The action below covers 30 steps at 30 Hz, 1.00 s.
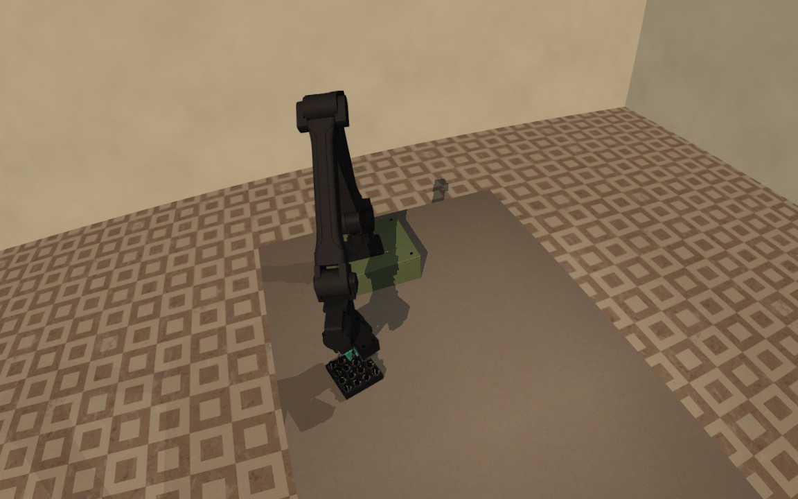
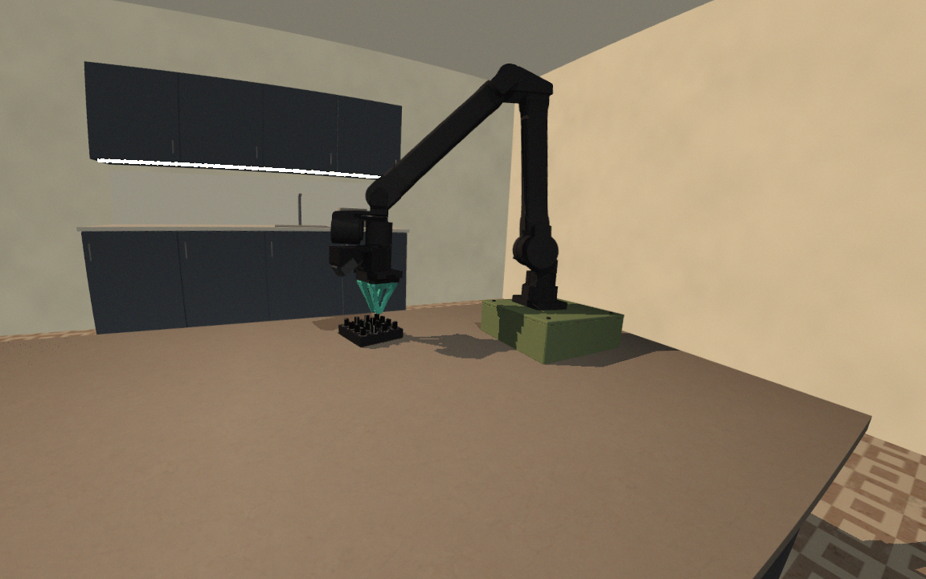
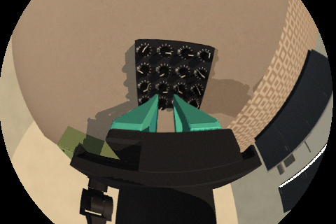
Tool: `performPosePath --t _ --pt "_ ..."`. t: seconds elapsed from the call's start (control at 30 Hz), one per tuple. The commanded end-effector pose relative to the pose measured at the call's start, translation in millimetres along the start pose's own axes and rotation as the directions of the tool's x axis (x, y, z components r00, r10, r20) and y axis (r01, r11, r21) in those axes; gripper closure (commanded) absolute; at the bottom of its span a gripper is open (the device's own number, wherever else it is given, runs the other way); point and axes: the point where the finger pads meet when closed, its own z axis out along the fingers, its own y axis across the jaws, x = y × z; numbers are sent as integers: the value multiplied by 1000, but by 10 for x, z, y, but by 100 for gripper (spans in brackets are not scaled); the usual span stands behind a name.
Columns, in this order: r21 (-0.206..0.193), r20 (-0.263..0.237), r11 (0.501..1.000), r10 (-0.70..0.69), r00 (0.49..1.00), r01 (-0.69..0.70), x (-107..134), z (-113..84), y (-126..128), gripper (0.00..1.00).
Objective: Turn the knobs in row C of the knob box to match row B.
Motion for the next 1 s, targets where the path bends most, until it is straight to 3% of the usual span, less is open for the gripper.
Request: performPosePath --t 0.0,0.07,0.1,0.23,0.4,0.97 --pt "25 38 1000 -7 999 6 -206 -278 -84 81" --pt "25 38 1000 -7 999 6 -206 -278 -84 81" --pt "-18 -20 1000 -10 1000 9 -23 -69 65 81" --pt "20 31 1000 -4 999 3 -172 -335 -58 81" --pt "-4 -2 1000 -6 1000 6 -99 -198 2 81" --pt "-4 -2 1000 -6 1000 6 -99 -199 2 81"
